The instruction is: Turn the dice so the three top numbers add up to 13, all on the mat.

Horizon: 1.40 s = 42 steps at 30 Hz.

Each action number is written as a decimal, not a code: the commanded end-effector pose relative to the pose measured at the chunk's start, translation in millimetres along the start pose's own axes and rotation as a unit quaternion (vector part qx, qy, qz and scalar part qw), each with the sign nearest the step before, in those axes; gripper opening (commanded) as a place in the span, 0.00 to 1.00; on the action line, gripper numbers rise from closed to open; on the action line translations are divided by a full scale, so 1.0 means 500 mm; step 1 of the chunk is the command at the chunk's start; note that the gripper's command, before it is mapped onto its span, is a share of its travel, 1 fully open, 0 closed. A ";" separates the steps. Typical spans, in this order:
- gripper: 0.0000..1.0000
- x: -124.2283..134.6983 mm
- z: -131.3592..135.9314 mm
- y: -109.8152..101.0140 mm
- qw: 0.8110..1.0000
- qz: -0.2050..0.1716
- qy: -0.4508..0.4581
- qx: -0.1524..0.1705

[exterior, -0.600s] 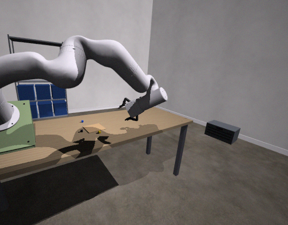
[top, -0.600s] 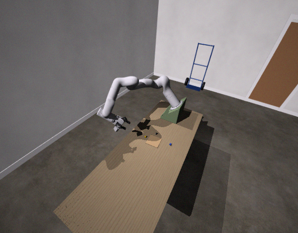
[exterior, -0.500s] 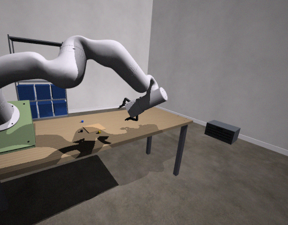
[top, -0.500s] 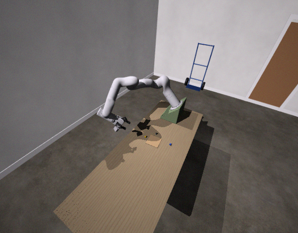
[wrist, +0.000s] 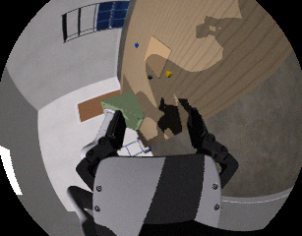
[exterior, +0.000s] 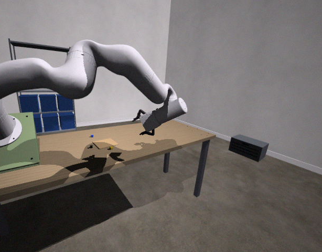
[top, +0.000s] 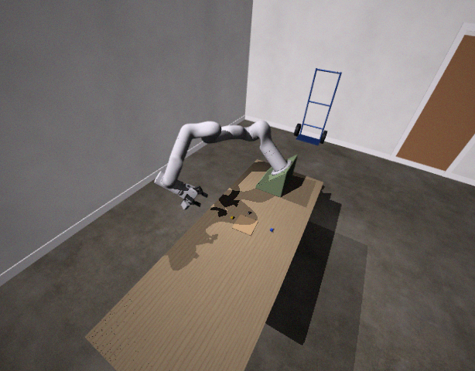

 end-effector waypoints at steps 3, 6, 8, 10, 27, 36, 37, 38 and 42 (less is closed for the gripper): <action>1.00 -0.002 -0.005 0.012 1.000 -0.014 0.007 0.011; 1.00 -0.005 -0.018 0.057 0.997 -0.060 0.027 0.050; 1.00 -0.006 -0.029 0.093 0.991 -0.094 0.039 0.086; 1.00 -0.007 -0.038 0.118 0.985 -0.117 0.046 0.116; 1.00 -0.027 -0.144 0.301 0.909 -0.195 -0.003 0.368; 1.00 -0.040 -0.220 0.388 0.875 -0.170 -0.076 0.446; 1.00 -0.041 -0.229 0.398 0.873 -0.166 -0.084 0.452; 1.00 -0.041 -0.234 0.404 0.871 -0.163 -0.090 0.455; 1.00 -0.041 -0.239 0.409 0.869 -0.161 -0.094 0.458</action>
Point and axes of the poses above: the point where the finger pads meet when closed, its own y axis out along the fingers, its own z axis across the jaws, x = y × z, the point moved 5 cm from there along -y, back along the fingers, and after that the axes turned 7 degrees about -y, right-handed, at the moved point
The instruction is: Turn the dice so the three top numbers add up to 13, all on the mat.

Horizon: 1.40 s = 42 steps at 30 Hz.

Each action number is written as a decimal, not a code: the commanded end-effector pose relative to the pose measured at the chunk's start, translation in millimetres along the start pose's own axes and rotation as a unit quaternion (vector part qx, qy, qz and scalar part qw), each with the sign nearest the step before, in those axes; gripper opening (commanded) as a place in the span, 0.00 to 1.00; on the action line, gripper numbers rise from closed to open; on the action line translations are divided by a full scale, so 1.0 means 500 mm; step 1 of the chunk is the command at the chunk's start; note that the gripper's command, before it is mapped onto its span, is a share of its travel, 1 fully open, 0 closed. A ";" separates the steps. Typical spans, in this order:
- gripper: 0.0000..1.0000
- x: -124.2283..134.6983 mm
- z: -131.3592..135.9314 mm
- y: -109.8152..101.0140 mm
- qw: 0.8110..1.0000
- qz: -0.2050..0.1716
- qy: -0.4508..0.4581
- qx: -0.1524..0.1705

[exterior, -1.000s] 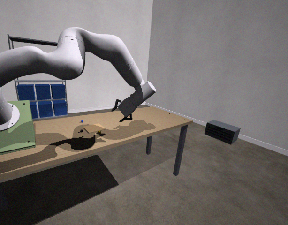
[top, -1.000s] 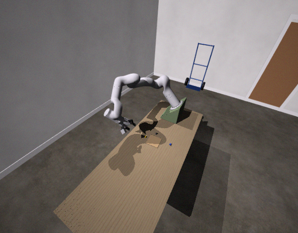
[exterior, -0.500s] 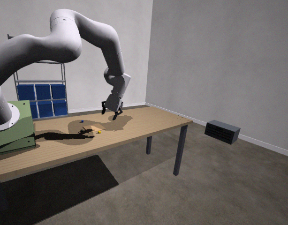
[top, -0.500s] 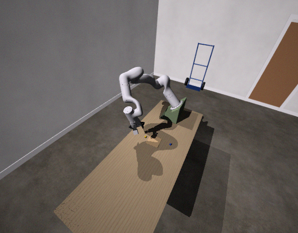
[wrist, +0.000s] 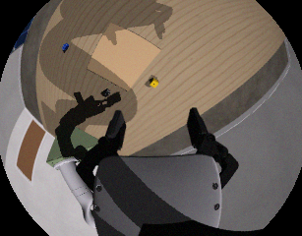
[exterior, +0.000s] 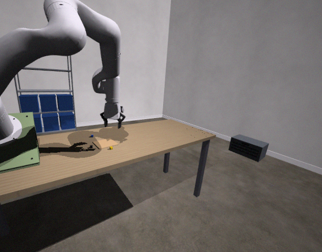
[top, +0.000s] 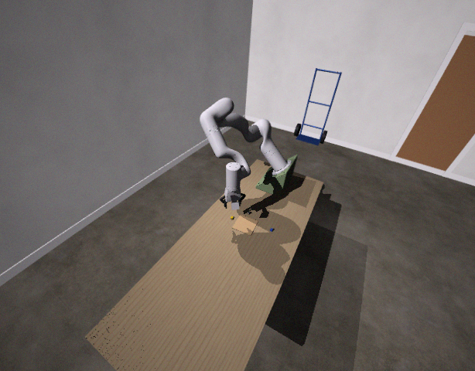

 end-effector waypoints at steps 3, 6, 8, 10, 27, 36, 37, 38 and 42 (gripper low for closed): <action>1.00 -0.002 -0.002 -0.002 1.000 0.003 0.001 0.009; 1.00 -0.002 -0.002 -0.002 1.000 0.003 0.001 0.009; 1.00 -0.002 -0.002 -0.002 1.000 0.003 0.001 0.009; 1.00 -0.002 -0.002 -0.002 1.000 0.003 0.001 0.009; 1.00 -0.003 0.001 0.111 1.000 0.003 0.001 0.009; 1.00 -0.004 0.004 0.221 1.000 0.003 0.001 0.009; 1.00 -0.004 0.004 0.224 1.000 0.003 0.001 0.009; 1.00 -0.004 0.004 0.225 1.000 0.003 0.001 0.009; 1.00 -0.004 0.004 0.225 1.000 0.003 0.001 0.009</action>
Point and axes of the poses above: the point where the finger pads meet when closed, its own y axis out along the fingers, its own z axis across the jaws, x = y × z, the point moved 5 cm from there along -y, back along the fingers, and after that the axes turned 7 degrees about -y, right-handed, at the moved point
